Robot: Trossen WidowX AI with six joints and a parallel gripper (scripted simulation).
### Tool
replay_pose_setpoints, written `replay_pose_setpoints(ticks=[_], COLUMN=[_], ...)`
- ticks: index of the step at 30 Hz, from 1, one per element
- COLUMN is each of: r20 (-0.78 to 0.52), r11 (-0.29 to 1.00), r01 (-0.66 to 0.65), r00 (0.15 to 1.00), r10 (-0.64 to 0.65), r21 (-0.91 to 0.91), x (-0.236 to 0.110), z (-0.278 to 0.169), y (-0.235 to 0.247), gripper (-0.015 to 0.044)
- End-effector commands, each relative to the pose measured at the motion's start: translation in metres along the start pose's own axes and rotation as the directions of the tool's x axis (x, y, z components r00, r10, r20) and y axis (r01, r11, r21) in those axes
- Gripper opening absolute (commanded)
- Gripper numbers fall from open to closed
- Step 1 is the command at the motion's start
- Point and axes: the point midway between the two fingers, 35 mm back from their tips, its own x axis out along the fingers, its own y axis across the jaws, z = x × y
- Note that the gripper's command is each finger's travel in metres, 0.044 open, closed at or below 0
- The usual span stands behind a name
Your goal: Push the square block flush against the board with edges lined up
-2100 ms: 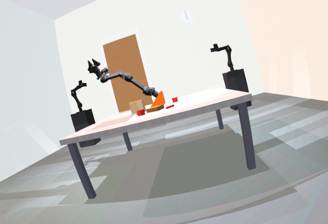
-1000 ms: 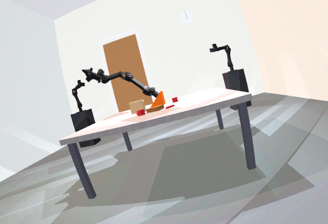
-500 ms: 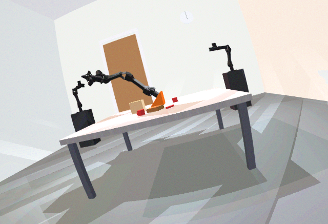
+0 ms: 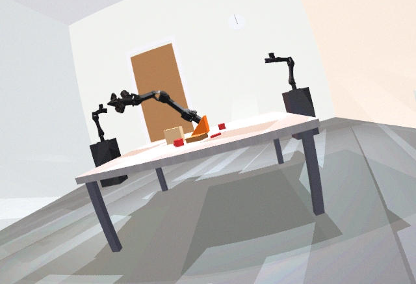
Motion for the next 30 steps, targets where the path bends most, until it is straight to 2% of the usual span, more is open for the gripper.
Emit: replay_pose_setpoints(ticks=[1,15,30], r20=[0.009,0.028,0.067], r11=[0.997,0.905,0.664], r01=[0.076,0.392,0.658], r00=[0.997,0.919,0.727], r10=[-0.076,-0.393,-0.684], r21=[-0.027,-0.168,-0.355], x=[-0.002,-0.026,-0.081], z=[-0.005,-0.028,-0.05], y=[-0.023,-0.115,-0.202], gripper=[0.0,0.0,0.0])
